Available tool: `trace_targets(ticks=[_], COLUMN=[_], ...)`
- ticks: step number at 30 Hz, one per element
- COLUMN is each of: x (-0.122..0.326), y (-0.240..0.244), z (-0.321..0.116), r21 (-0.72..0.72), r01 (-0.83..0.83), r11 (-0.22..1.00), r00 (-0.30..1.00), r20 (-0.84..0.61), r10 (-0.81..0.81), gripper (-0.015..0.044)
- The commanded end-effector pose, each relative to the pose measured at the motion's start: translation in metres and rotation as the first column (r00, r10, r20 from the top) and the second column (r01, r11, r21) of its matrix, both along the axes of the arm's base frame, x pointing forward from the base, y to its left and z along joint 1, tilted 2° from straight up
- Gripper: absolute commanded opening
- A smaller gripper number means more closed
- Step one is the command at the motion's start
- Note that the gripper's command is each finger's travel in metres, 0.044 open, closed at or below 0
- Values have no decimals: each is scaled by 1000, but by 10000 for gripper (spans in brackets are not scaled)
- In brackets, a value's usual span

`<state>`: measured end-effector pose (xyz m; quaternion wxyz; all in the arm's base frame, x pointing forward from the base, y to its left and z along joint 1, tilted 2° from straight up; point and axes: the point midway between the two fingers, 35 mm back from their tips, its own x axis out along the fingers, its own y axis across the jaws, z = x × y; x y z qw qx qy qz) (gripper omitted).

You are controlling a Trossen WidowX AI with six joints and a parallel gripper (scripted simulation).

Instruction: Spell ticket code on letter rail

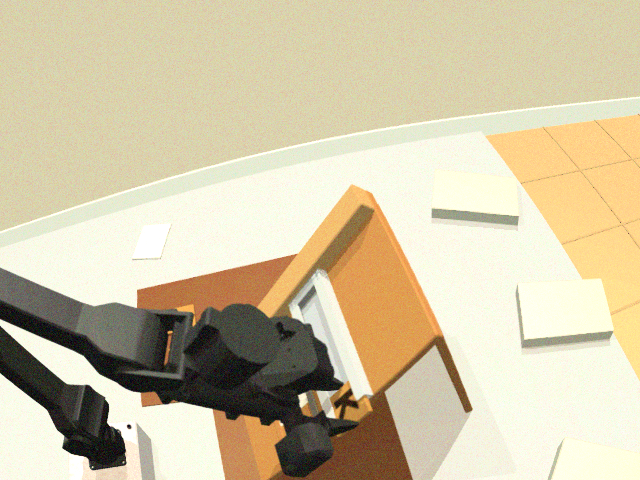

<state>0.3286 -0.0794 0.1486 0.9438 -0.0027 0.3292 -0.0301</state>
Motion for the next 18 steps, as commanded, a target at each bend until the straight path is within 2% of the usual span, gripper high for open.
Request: trace_targets(ticks=[1,18], x=[-1,0], y=[3,11], z=[-1,-1], r21=[2,3], r01=[2,2], r11=[1000,1000], r00=[1000,1000], r20=[0,0], r10=[-2,-2], gripper=[0,0])
